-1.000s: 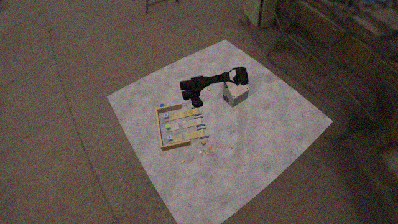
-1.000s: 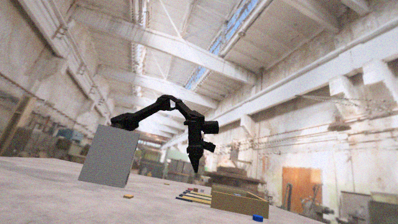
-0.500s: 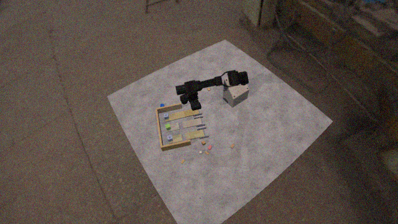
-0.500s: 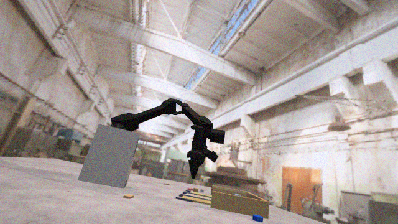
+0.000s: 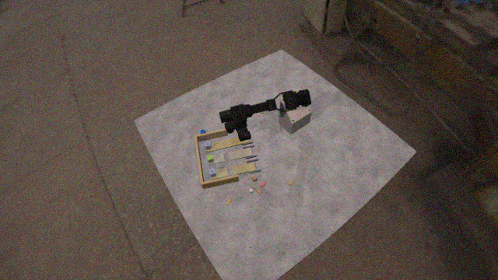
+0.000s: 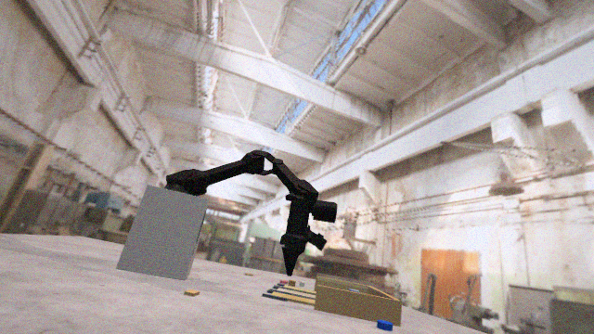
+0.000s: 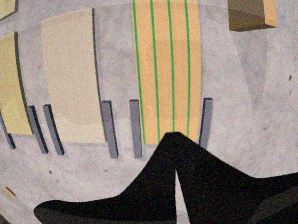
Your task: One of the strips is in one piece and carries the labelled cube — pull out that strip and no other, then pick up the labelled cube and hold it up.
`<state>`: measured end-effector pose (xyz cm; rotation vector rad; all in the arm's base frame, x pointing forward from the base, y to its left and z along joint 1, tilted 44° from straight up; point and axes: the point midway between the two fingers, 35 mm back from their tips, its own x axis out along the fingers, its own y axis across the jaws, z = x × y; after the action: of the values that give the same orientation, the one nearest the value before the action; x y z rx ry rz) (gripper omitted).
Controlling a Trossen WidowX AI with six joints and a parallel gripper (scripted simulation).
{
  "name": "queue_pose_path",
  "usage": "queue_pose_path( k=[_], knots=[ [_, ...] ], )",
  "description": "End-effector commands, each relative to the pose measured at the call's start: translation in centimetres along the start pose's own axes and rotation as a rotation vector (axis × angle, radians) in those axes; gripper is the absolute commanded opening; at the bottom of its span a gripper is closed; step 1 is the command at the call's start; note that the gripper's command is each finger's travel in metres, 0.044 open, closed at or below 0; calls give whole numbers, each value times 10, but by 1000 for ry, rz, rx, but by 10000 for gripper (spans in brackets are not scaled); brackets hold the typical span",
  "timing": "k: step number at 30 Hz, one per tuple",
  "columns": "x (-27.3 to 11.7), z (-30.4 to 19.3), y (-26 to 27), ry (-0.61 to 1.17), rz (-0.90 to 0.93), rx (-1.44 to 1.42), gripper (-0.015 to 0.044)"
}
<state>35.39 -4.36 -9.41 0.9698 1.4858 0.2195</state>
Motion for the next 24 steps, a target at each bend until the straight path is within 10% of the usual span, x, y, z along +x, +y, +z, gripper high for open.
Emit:
queue_pose_path(
  k=[1, 24],
  knots=[
    [12, -5, -2, 16, 3, 13, 0],
    [49, -8, -4, 18, 6, 14, 0]
  ],
)
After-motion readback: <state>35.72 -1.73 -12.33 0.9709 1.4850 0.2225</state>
